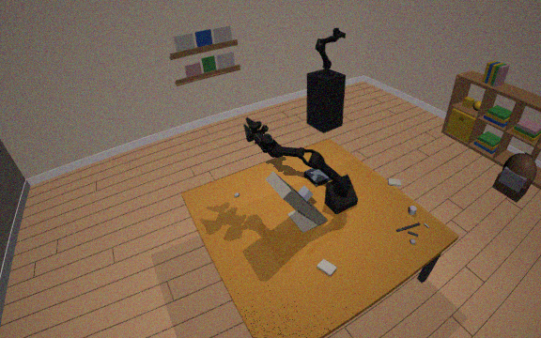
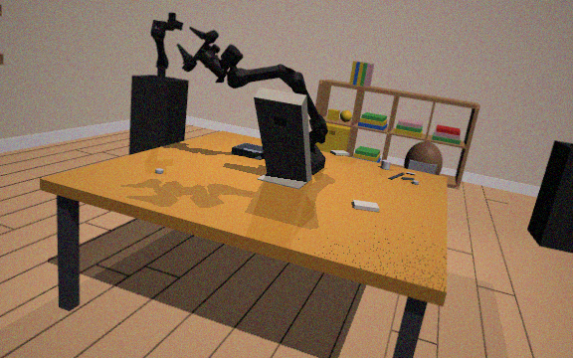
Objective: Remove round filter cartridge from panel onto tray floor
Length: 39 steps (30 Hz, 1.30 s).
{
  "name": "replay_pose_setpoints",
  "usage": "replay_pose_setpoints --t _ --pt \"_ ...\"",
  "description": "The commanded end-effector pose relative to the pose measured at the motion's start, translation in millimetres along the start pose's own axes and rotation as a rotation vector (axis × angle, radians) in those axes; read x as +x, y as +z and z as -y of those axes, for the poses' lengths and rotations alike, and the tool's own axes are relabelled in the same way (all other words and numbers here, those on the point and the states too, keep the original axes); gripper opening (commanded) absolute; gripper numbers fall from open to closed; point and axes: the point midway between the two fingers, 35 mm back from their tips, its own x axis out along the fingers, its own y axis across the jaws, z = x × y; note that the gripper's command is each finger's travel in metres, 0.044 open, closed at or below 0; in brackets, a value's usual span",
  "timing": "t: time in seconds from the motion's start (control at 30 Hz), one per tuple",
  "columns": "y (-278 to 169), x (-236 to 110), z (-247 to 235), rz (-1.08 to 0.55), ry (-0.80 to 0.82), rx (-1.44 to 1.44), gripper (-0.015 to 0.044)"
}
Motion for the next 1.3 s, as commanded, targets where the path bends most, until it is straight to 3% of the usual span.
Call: replay_pose_setpoints --t 0.0,0.17,0.33,0.77,1.17,1.27 --pt "-0.6 -0.3 -0.7 -0.007 -0.006 -0.01 0.0374" --pt "-13.6 -16.3 -16.0 -0.195 -0.145 -0.258 0.0242" --pt "-21.7 -55.0 -28.5 -0.45 -0.274 -0.5 0.0114" --pt "-14.3 -225.0 -58.9 -1.18 -0.368 -0.804 0.0114" --pt "10.3 -402.3 -105.0 -1.709 -0.137 -0.682 0.0114" --pt "14.5 -426.5 -113.2 -1.76 -0.082 -0.639 0.0114"
